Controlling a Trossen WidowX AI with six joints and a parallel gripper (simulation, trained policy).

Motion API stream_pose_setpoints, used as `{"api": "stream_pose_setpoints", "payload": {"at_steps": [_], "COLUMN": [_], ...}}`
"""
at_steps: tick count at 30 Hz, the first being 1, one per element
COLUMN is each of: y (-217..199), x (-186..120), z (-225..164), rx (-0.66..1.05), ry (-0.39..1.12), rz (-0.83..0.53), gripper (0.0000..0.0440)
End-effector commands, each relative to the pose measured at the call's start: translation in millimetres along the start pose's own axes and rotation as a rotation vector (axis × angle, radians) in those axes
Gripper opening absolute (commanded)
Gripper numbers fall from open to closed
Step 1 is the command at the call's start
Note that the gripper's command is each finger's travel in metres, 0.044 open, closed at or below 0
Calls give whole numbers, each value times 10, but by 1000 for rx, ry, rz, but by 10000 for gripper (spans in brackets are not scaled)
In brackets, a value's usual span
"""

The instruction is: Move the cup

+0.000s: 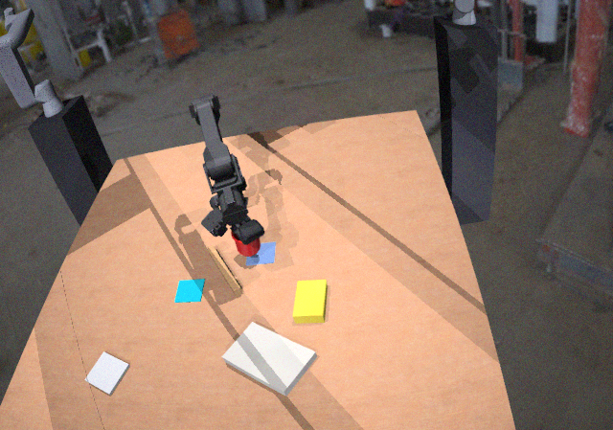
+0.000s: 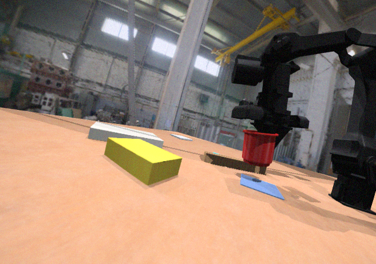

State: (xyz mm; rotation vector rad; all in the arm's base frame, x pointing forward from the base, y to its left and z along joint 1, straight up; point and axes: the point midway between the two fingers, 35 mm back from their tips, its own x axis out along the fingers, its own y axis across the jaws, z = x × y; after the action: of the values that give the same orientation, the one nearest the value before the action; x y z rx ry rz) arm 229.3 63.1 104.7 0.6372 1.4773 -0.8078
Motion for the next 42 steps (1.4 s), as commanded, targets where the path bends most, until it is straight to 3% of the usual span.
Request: {"api": "stream_pose_setpoints", "payload": {"at_steps": [1,20,42], "y": [5,7,-21], "x": [-183,-561,-426], "z": [51,561,1487], "rx": [42,197,378], "ry": [-1,-72,-170], "rz": [41,162,241], "gripper": [0,0,0]}}
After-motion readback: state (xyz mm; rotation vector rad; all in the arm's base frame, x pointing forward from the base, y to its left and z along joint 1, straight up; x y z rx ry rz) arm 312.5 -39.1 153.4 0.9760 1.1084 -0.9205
